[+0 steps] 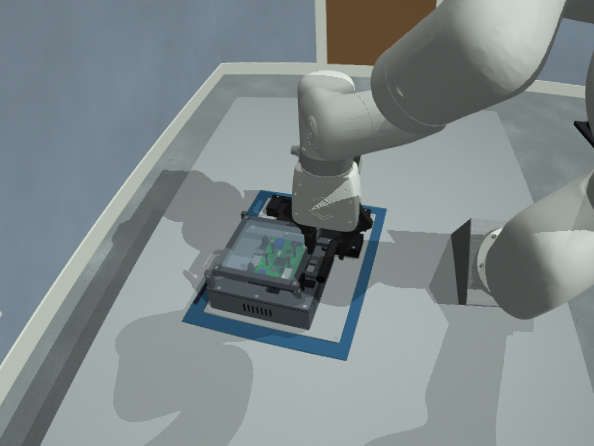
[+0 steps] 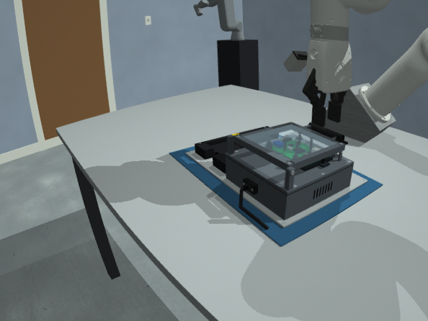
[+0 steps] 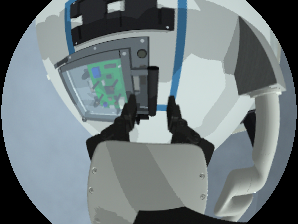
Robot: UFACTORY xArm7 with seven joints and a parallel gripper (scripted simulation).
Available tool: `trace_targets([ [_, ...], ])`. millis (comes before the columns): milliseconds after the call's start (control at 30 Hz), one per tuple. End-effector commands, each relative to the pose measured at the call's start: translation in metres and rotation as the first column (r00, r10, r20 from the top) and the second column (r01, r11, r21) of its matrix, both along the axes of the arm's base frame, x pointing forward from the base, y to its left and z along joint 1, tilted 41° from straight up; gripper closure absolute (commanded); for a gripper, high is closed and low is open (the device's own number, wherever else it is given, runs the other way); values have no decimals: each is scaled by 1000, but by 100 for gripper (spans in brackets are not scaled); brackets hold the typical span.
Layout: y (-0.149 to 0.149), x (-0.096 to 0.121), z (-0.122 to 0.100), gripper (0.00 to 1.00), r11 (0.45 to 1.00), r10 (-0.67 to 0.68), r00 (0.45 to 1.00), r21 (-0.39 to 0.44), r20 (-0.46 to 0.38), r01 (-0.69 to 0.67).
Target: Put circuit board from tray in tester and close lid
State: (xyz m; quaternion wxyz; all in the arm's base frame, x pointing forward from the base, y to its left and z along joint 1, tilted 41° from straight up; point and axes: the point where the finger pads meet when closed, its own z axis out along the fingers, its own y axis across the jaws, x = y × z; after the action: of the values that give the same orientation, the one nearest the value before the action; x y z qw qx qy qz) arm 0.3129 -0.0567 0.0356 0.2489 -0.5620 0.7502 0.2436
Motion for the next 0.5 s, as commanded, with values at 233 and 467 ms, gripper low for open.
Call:
trace_targets([
  [233,-22,-3,25,49,1000,0,1000,0,0,0],
  [467,-31,-5,36,49,1000,0,1000,0,0,0],
])
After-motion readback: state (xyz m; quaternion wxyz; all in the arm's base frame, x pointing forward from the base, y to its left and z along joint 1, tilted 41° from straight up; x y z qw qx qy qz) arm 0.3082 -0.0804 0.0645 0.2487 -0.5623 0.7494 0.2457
